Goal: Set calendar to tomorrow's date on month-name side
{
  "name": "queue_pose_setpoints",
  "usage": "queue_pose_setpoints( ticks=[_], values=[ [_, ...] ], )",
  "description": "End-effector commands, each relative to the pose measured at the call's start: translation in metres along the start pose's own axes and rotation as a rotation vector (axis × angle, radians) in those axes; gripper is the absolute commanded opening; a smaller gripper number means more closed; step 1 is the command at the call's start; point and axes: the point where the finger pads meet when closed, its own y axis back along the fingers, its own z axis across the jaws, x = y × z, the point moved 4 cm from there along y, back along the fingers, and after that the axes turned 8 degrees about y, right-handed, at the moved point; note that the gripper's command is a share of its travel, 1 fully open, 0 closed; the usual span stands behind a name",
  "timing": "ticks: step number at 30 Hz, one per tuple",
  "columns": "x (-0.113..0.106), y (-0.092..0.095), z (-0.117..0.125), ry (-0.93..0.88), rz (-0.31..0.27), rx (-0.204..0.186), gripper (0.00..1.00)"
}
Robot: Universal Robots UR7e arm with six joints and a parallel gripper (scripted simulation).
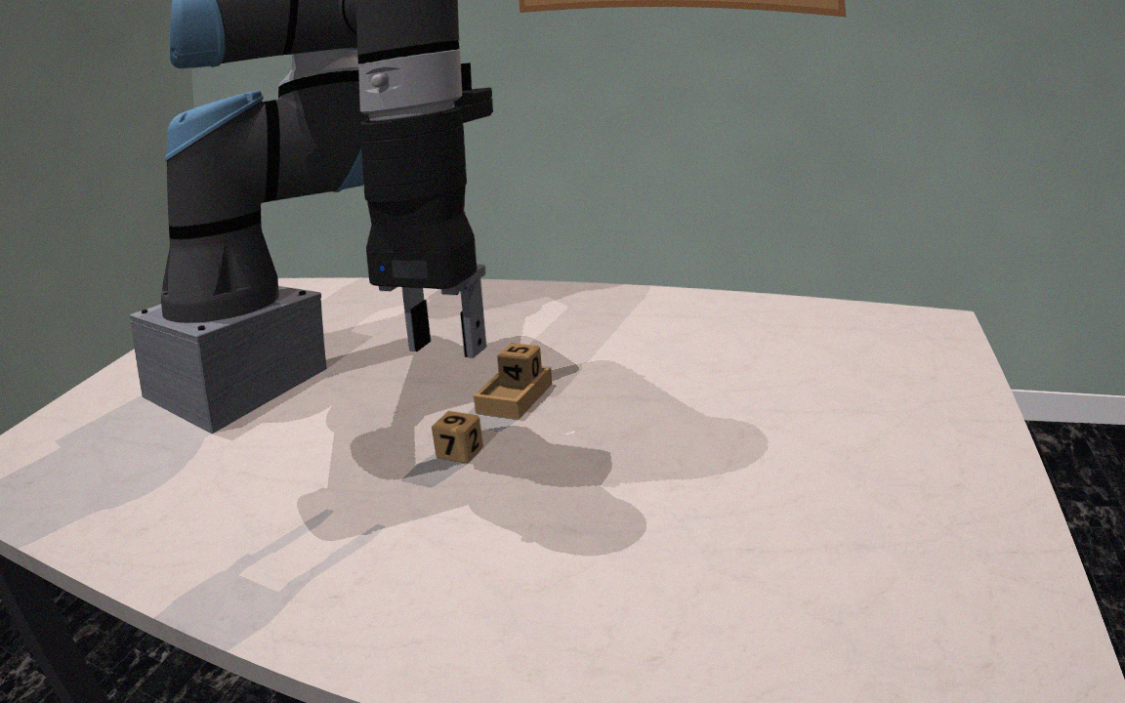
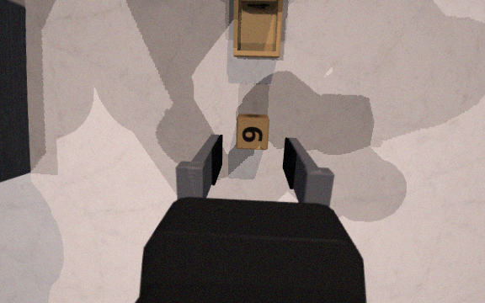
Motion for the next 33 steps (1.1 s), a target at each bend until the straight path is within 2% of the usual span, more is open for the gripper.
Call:
queue_pose_setpoints(
  ticks=[1, 19, 33],
  values=[
    [0.0, 0.0, 0.0, 0.0, -0.001, -0.001, 0.87],
    [0.0, -0.007, 0.0, 0.0, 0.0, -0.001, 0.87],
    [-0.001, -0.027, 0.0, 0.0, 0.0, -0.001, 0.87]
  ],
)
